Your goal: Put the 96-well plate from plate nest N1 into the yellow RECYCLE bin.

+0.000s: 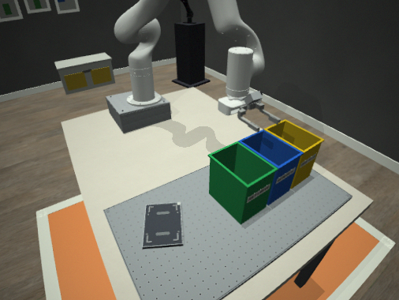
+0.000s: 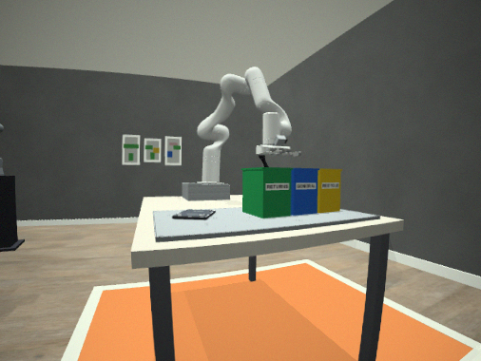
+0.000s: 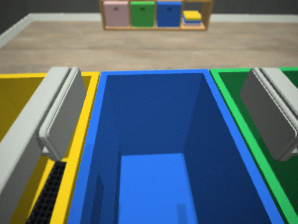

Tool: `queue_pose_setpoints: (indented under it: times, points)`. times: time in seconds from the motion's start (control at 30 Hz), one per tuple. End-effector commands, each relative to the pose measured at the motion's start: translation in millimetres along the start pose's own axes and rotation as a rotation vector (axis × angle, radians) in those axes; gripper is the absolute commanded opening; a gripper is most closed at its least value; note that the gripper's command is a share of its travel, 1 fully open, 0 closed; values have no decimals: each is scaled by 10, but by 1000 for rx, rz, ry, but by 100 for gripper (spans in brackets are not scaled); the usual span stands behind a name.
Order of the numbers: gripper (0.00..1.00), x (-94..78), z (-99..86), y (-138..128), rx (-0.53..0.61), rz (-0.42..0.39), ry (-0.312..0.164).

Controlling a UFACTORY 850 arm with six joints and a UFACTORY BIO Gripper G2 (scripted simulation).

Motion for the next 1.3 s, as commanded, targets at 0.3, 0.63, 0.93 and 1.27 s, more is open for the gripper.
queue_pose_setpoints:
  times: [0.3,0.63,0.93,1.27]
  points:
    - [18,-61,-163,-541,0,2,-2]
    - [18,-103,-310,-1018,0,1,-2]
    - [18,-132,-413,-1351,0,1,-2]
    - [18,-156,-496,-1619,0,1,-2]
Point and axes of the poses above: the point midway between the two finger pads, its own z axis out along the fingers, its own y axis across the jaws, x = y × z, the point moved 6 cm from there along -z, back along the fingers, and after that the axes turned 9 degrees about -z, right-handed, at the moved point
